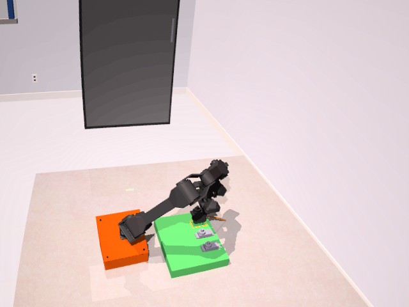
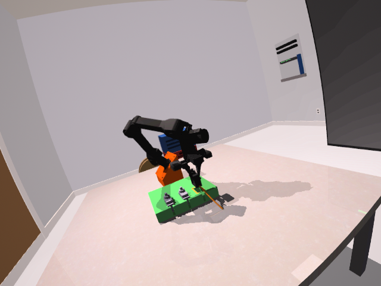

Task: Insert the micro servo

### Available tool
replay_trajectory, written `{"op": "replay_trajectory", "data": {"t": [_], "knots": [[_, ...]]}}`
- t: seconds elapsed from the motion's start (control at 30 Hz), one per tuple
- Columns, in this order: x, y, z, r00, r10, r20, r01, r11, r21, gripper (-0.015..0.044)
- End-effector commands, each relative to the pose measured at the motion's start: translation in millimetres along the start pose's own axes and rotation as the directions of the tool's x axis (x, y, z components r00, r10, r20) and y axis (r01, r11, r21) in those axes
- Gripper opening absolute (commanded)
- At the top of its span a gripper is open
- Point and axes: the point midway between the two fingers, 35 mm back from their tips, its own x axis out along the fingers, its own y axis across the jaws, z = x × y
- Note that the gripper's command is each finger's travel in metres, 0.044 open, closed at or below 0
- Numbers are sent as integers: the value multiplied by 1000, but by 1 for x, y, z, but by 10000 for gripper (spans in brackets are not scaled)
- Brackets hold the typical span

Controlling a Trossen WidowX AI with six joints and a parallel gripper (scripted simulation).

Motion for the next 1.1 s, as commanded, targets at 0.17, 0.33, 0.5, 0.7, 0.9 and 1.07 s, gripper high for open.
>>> {"op": "replay_trajectory", "data": {"t": [0.17, 0.33, 0.5, 0.7, 0.9, 1.07], "knots": [[13, 0, 1, 1000, -3, 3, 3, 1000, -8, 0], [14, 0, 1, 1000, -3, 3, 3, 1000, -8, 0], [14, 0, 1, 1000, -3, 3, 3, 1000, -8, 0], [14, 1, 2, 1000, -3, 3, 3, 1000, -8, 0], [16, 1, 2, 1000, -3, 3, 3, 1000, -8, 0], [21, 1, 2, 1000, -3, 3, 3, 1000, -8, 0]]}}
